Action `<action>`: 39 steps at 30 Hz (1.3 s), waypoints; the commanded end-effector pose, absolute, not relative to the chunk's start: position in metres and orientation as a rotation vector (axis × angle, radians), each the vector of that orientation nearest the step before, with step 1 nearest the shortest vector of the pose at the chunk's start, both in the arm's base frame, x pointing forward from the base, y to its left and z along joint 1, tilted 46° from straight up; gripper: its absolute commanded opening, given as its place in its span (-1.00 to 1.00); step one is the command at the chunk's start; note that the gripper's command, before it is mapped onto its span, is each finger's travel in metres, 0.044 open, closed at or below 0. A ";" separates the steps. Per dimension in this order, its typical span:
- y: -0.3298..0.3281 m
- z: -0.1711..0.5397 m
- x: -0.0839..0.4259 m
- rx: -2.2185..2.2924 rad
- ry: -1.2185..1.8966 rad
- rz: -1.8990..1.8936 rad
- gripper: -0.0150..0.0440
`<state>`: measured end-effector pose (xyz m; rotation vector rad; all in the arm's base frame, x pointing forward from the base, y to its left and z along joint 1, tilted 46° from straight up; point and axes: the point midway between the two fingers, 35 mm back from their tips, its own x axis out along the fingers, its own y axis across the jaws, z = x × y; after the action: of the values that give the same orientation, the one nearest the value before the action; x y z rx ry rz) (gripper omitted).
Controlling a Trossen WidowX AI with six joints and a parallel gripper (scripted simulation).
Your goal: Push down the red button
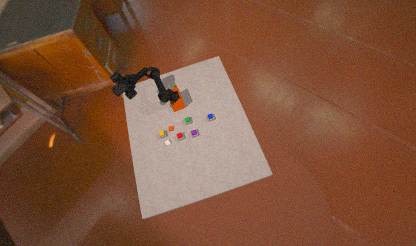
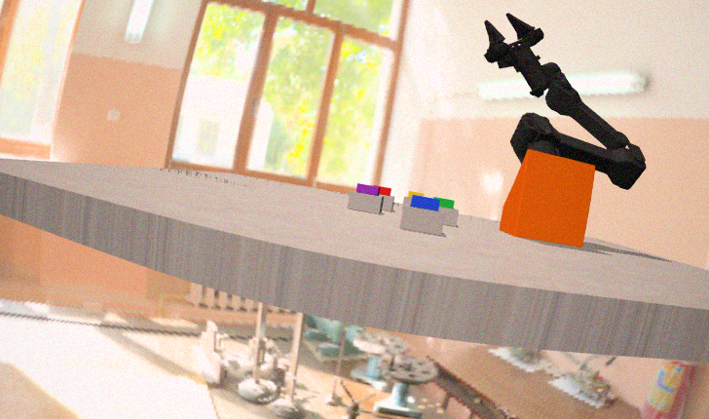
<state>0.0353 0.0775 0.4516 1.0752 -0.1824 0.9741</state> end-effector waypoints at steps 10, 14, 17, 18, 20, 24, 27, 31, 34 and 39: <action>0.074 0.396 0.183 1.068 0.134 0.448 0.86; 0.072 0.347 0.233 0.966 0.307 0.213 0.86; 0.068 0.308 0.259 0.858 0.445 0.049 0.86; 0.066 0.294 0.266 0.815 0.492 -0.003 0.86; 0.062 0.267 0.277 0.721 0.586 -0.101 0.86; 0.052 0.216 0.289 0.497 0.774 -0.275 0.86; 0.043 0.182 0.291 0.301 0.914 -0.382 0.86; 0.029 0.144 0.289 0.008 1.095 -0.494 0.86; 0.019 0.122 0.285 -0.233 1.225 -0.552 0.86; 0.006 0.099 0.280 -0.606 1.398 -0.594 0.86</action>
<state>0.2822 0.0133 0.1093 -0.3991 1.3083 -0.5787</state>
